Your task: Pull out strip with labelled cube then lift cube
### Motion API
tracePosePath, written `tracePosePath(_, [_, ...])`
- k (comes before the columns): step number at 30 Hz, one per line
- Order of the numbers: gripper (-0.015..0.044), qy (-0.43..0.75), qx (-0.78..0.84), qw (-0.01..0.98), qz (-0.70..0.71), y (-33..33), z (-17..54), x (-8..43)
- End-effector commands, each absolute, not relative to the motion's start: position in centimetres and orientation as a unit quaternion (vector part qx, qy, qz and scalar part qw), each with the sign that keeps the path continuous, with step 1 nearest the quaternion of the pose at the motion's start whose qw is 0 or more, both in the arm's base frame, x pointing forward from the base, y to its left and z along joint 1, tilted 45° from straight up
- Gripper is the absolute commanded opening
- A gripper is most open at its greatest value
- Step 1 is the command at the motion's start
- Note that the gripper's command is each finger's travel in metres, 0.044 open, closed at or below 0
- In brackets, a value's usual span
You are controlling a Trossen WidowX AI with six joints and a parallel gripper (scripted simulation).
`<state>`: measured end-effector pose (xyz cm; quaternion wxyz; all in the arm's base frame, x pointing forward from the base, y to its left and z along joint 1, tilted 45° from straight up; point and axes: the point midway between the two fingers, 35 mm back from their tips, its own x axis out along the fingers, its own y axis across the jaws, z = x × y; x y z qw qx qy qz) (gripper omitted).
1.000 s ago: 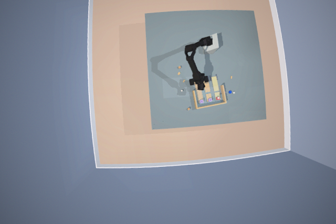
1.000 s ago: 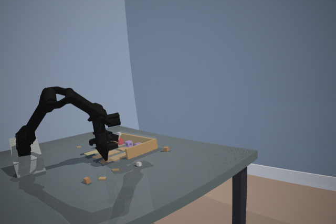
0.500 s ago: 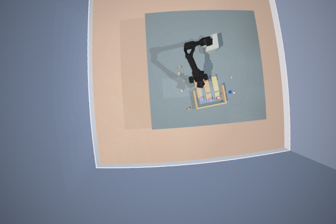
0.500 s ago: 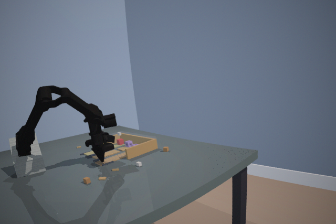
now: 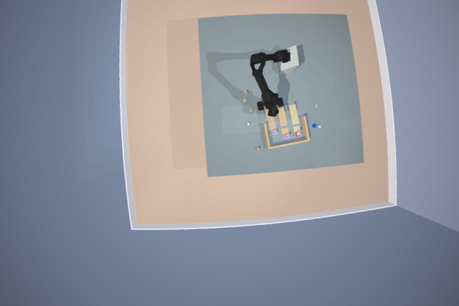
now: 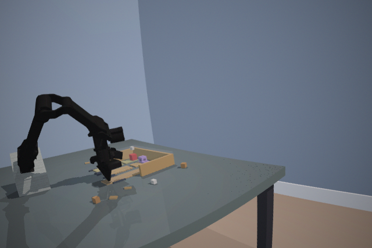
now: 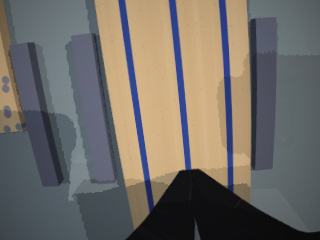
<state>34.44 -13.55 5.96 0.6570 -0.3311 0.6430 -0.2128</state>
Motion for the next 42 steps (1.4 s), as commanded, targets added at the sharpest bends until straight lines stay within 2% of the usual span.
tracePosePath(1, [0.0, 0.65, -0.33, 0.651, -0.212, -14.0, 5.6, 33.5])
tracePosePath(42, [0.0, 0.651, -0.33, 0.65, -0.212, -14.9, 5.8, 27.2])
